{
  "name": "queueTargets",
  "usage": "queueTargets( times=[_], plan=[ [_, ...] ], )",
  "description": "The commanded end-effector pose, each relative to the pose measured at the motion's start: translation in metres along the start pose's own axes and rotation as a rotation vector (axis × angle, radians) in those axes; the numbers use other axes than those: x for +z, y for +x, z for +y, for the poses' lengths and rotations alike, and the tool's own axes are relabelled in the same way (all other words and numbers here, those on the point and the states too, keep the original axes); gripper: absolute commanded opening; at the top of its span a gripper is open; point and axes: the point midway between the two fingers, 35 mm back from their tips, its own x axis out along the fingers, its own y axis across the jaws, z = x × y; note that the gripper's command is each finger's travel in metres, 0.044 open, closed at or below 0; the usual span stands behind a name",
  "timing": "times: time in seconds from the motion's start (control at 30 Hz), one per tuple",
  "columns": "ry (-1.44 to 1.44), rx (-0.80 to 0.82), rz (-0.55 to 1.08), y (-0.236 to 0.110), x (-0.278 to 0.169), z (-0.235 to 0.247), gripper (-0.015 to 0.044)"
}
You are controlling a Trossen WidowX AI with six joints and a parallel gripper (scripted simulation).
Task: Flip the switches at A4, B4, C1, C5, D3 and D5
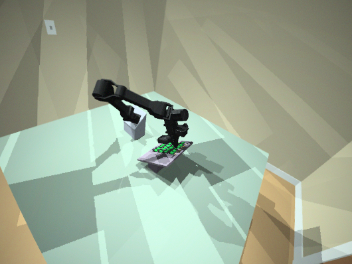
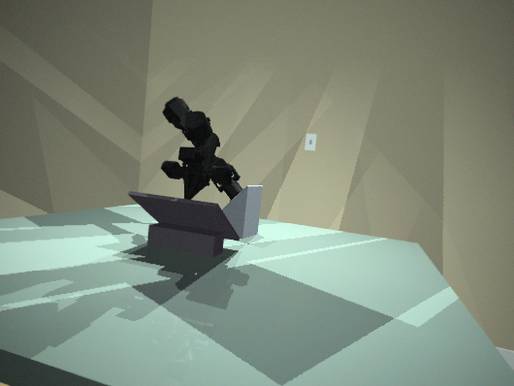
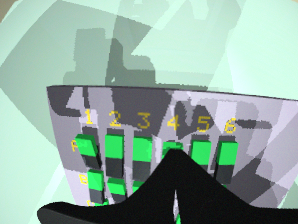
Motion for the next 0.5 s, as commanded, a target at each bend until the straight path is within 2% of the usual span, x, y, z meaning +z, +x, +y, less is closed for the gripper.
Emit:
queueTargets(
  times=[0.0, 0.47],
  plan=[
    [-0.007, 0.006, 0.002, 0.0011, -0.0011, 0.0014, 0.0000],
    [-0.007, 0.006, 0.002, 0.0030, -0.0011, 0.0014, 0.0000]
  ],
)
